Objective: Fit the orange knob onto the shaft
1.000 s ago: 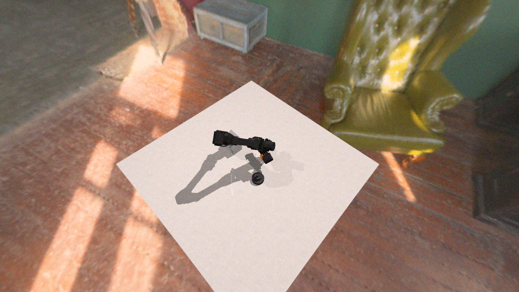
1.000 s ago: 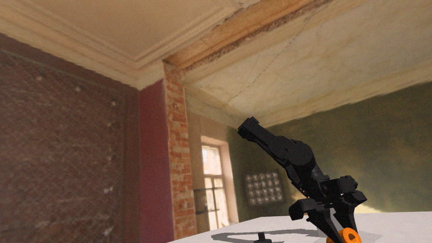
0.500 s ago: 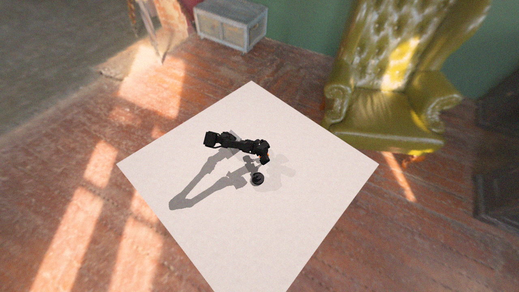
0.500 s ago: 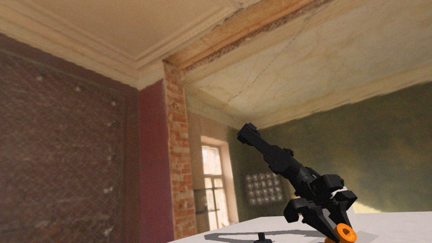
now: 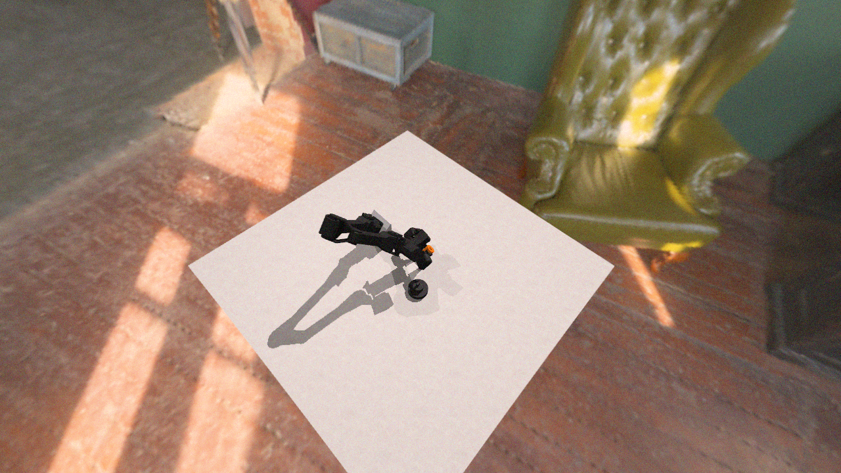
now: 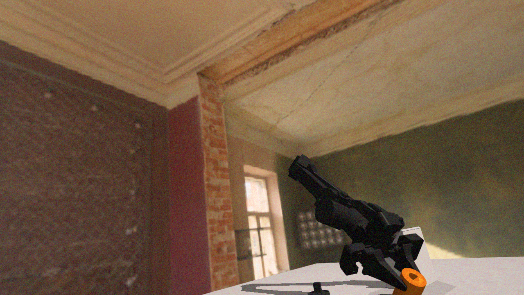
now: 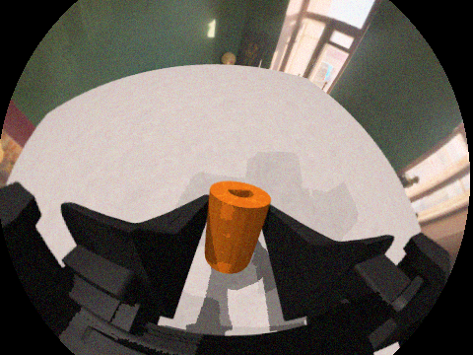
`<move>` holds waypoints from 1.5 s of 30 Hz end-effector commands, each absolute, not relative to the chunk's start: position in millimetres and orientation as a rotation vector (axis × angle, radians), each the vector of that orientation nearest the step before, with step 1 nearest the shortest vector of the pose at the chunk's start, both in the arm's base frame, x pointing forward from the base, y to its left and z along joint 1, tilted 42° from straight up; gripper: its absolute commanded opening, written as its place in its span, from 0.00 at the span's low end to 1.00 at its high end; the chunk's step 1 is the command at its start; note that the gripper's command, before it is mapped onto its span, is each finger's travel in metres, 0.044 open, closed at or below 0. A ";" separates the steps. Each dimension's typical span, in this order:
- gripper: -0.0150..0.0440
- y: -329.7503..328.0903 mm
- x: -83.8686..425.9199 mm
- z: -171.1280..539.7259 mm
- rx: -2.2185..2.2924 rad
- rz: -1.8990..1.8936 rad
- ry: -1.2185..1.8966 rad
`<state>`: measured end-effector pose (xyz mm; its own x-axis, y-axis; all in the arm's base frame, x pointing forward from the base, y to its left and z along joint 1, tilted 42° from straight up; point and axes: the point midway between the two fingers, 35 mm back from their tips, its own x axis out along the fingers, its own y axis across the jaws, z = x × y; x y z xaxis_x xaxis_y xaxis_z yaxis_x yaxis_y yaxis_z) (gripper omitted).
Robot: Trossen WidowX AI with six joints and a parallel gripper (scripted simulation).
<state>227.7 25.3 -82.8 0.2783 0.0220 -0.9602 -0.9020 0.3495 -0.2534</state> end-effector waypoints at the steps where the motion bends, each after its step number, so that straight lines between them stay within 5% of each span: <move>1: 0.56 22.4 225.6 -80.2 -0.993 0.814 1.056; 32: 0.56 0.7 212.5 -69.5 -0.805 0.957 0.742; 35: 0.69 1.5 213.5 -70.5 -0.799 0.963 0.731; 45: 0.69 1.5 213.5 -70.5 -0.799 0.963 0.731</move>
<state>213.3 1.5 -70.5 0.3883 0.4147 -0.8229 -0.9040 0.3449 -0.2528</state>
